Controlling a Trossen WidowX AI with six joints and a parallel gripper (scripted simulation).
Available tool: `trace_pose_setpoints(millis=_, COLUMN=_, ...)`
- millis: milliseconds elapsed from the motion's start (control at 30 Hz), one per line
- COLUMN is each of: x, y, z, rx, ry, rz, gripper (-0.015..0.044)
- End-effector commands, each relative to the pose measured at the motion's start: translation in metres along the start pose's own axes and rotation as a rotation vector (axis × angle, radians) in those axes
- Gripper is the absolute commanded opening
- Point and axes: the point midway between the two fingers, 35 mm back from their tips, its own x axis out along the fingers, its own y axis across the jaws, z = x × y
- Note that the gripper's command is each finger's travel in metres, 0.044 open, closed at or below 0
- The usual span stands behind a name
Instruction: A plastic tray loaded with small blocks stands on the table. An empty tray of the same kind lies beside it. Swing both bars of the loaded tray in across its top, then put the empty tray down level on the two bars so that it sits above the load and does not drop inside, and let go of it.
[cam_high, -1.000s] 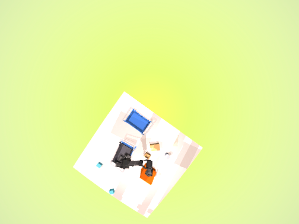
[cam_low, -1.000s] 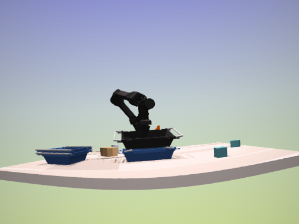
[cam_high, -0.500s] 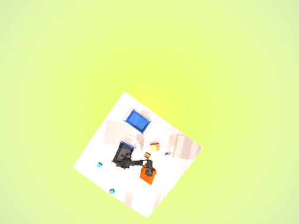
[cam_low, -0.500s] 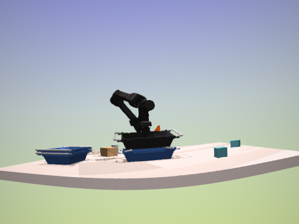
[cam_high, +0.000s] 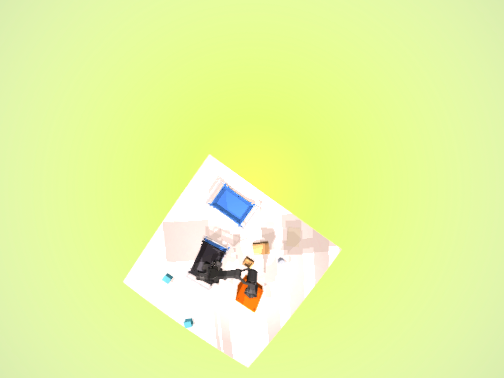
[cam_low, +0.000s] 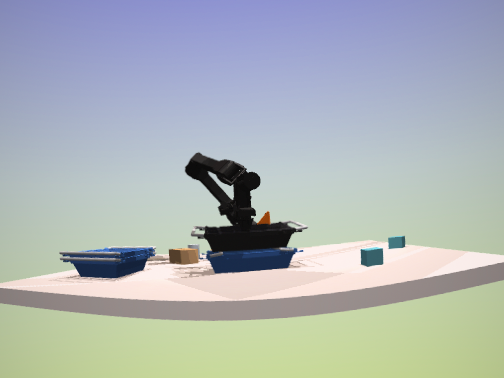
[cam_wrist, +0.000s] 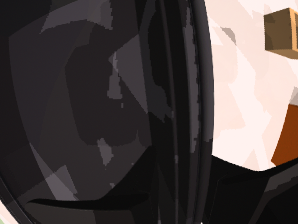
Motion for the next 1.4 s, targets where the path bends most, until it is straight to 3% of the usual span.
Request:
trace_pose_setpoints(millis=0, x=0.0079, y=-0.0043, z=0.0006, rx=-0.002, ry=0.002, rz=-0.017, gripper=0.0)
trace_pose_setpoints(millis=967, x=0.017, y=-0.0066, z=0.0003, rx=-0.002, ry=0.002, rz=-0.018, gripper=0.0)
trace_pose_setpoints(millis=1367, x=0.017, y=-0.0066, z=0.0003, rx=-0.002, ry=0.002, rz=-0.018, gripper=0.0176)
